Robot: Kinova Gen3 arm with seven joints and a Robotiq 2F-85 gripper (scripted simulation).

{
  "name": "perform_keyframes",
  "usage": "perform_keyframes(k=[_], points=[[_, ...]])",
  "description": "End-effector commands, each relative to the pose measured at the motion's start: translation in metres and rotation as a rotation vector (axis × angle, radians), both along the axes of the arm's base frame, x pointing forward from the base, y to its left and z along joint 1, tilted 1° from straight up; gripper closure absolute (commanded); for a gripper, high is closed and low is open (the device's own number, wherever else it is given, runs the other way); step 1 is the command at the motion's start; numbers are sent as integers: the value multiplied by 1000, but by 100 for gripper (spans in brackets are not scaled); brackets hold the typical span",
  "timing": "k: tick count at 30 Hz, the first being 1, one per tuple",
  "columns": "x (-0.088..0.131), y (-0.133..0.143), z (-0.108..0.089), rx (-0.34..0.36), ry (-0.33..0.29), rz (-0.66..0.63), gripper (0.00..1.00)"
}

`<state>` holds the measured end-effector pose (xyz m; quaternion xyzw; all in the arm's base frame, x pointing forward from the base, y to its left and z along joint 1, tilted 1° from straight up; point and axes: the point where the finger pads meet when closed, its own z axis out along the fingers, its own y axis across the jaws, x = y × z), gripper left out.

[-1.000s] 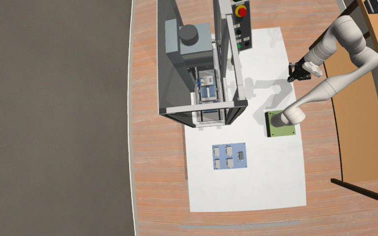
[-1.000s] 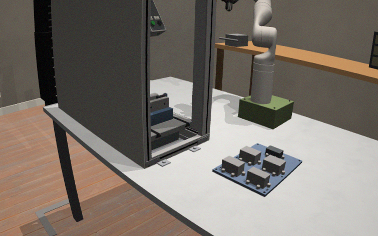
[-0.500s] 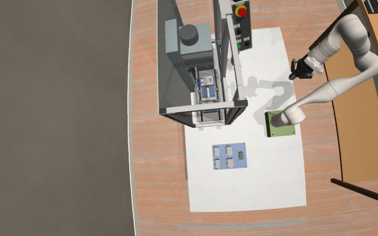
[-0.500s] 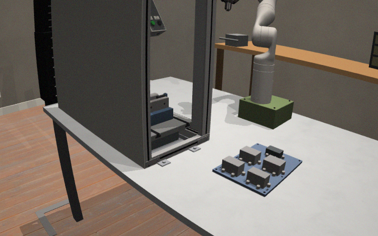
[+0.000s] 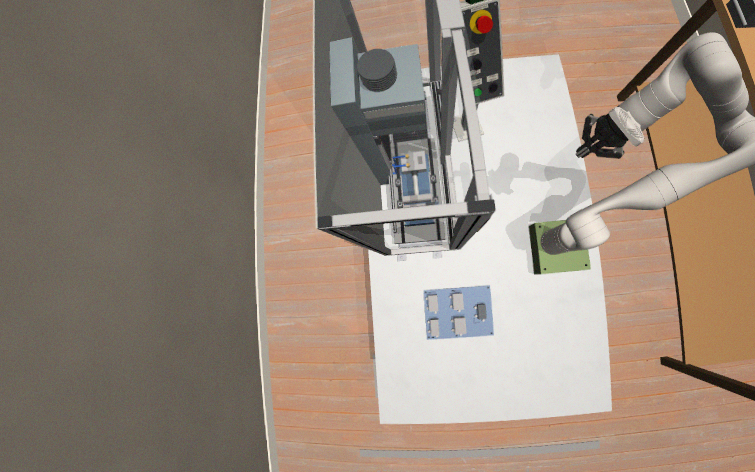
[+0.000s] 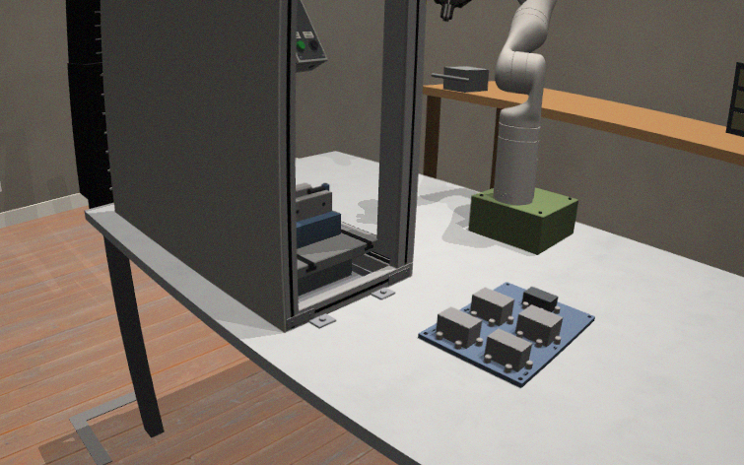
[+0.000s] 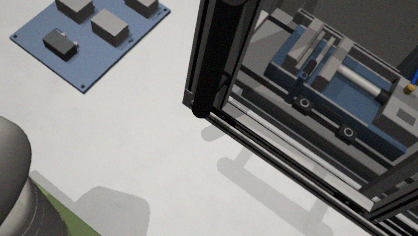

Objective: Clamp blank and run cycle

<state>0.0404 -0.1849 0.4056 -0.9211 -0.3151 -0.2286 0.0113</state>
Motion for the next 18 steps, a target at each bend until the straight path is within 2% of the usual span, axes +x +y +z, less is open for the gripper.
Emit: perform_keyframes(k=[1,5,10,18], points=[[0,2,0,10,-4,-15,90],[0,2,0,10,-4,-15,90],[0,3,-1,65,-35,-224,90],[0,3,-1,65,-35,-224,90]])
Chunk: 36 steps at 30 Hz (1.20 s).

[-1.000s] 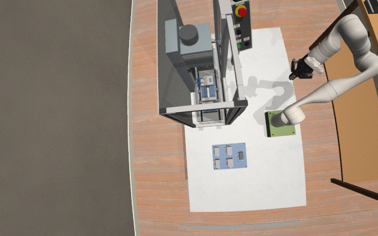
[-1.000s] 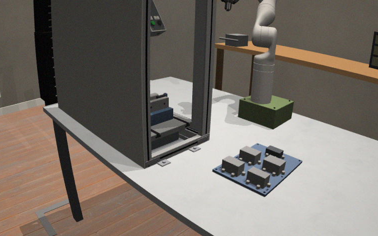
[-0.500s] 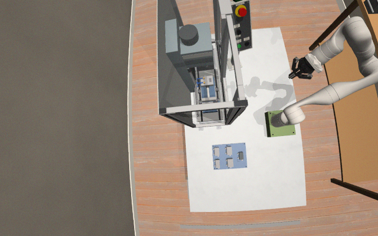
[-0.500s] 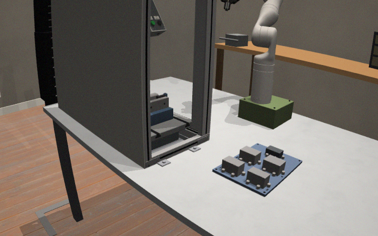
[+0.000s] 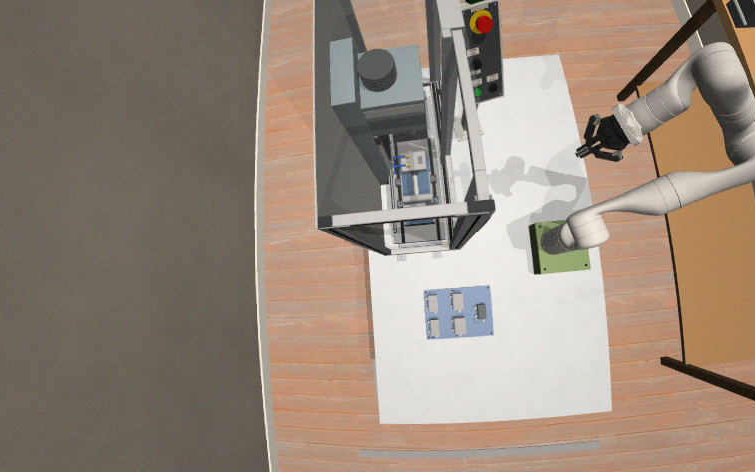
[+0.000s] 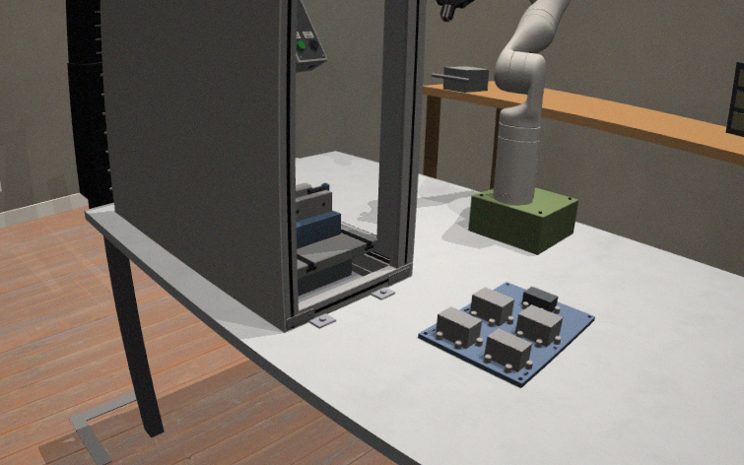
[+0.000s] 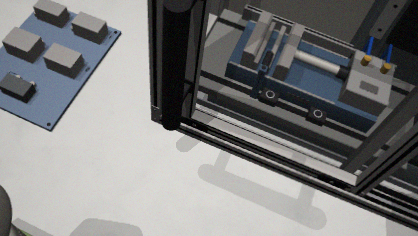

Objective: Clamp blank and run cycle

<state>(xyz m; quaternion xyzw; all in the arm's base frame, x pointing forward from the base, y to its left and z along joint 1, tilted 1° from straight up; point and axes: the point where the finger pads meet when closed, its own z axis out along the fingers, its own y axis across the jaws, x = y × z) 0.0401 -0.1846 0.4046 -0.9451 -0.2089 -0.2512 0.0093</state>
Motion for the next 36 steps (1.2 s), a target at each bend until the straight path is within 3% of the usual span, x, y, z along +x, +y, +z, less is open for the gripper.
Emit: perform_keyframes(k=[1,4,9,21,26,36], points=[[0,2,0,6,-5,-11,90],[0,2,0,6,-5,-11,90],[1,3,1,67,-37,-222,90],[1,3,1,67,-37,-222,90],[1,3,1,118,-65,-388,90],[1,3,1,118,-65,-388,90]])
